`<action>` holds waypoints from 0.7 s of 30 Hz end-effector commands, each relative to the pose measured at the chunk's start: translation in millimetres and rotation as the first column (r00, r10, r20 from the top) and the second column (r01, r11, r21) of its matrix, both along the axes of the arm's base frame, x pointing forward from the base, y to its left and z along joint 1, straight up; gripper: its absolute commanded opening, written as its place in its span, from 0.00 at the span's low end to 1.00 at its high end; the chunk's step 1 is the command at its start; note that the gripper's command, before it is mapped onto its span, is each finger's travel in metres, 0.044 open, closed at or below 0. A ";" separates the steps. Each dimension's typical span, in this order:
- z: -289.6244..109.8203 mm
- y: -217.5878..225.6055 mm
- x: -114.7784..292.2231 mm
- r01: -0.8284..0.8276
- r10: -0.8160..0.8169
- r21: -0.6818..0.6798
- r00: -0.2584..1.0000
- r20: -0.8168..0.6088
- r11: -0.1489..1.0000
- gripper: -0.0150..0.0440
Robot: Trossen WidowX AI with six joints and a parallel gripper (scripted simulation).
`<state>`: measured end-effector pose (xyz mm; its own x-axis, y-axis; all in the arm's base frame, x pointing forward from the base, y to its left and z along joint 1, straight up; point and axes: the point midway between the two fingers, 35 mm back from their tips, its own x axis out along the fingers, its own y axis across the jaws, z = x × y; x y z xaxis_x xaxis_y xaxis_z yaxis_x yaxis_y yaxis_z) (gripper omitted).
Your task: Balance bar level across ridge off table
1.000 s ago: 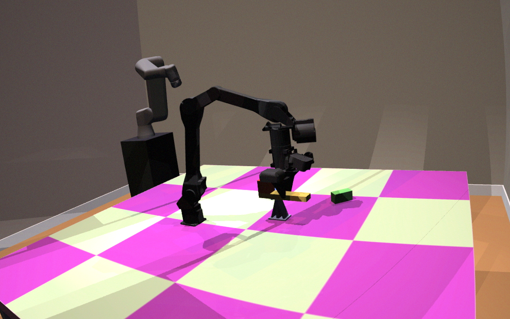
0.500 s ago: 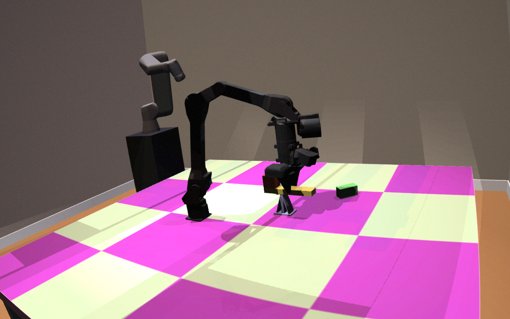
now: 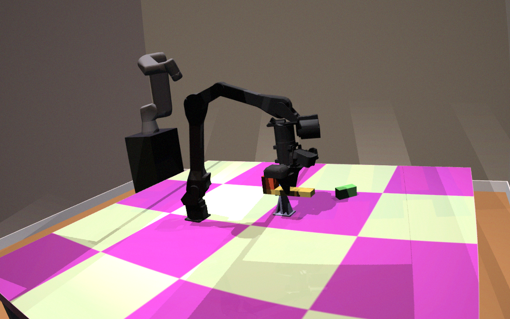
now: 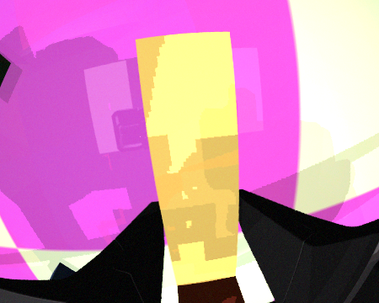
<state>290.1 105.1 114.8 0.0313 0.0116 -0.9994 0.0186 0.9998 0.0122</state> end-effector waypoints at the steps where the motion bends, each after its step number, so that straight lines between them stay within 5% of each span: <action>1: 0.0 0.0 0.0 0.000 0.000 0.000 1.000 0.000 1.000 0.55; 14: 0.0 0.0 0.0 0.000 0.000 0.000 1.000 0.000 1.000 0.57; 21: 0.0 0.0 0.0 0.000 0.000 0.000 1.000 0.000 1.000 0.88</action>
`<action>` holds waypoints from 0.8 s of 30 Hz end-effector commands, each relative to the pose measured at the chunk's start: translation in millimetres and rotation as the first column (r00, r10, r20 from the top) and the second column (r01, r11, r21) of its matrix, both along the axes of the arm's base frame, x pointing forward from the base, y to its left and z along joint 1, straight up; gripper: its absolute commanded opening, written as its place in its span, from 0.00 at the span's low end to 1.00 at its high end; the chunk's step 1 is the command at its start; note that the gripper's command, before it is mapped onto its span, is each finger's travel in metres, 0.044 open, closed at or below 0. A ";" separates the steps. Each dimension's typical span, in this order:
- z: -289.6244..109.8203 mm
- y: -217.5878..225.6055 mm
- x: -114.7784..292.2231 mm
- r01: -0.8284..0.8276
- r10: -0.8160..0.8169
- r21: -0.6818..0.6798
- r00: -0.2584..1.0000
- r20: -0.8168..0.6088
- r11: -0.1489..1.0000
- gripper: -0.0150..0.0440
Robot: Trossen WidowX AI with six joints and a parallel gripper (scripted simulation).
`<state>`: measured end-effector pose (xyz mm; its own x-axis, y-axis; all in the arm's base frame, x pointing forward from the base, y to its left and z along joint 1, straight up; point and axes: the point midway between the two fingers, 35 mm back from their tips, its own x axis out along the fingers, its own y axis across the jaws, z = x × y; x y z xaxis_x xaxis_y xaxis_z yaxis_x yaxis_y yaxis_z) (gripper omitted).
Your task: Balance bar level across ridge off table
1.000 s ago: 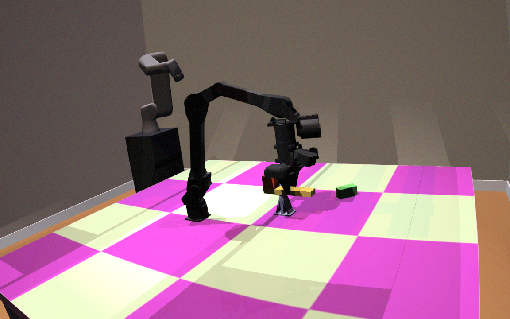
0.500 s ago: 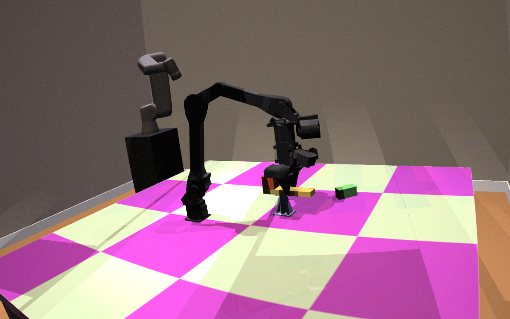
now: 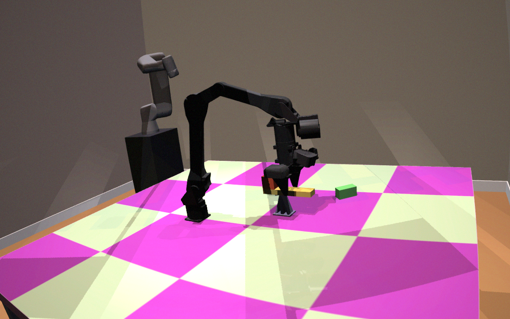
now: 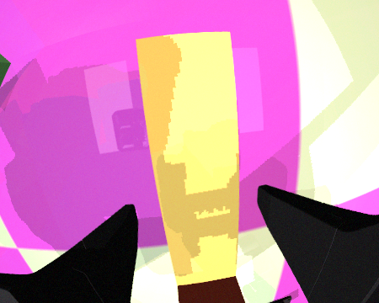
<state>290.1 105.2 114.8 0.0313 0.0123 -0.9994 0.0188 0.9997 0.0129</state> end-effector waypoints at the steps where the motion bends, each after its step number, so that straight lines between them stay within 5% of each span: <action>1: 0.0 -0.1 0.0 0.000 0.000 -0.001 1.000 0.000 1.000 0.92; 3: 0.0 -0.1 0.0 0.000 0.000 -0.001 1.000 0.000 1.000 1.00; 7: 7.1 0.3 1.0 0.000 0.000 -0.001 1.000 0.000 1.000 1.00; 16: 98.1 -1.0 -2.5 0.000 0.000 0.000 1.000 0.000 1.000 1.00; 24: 99.9 -1.1 -2.9 0.000 0.000 0.000 1.000 0.000 1.000 1.00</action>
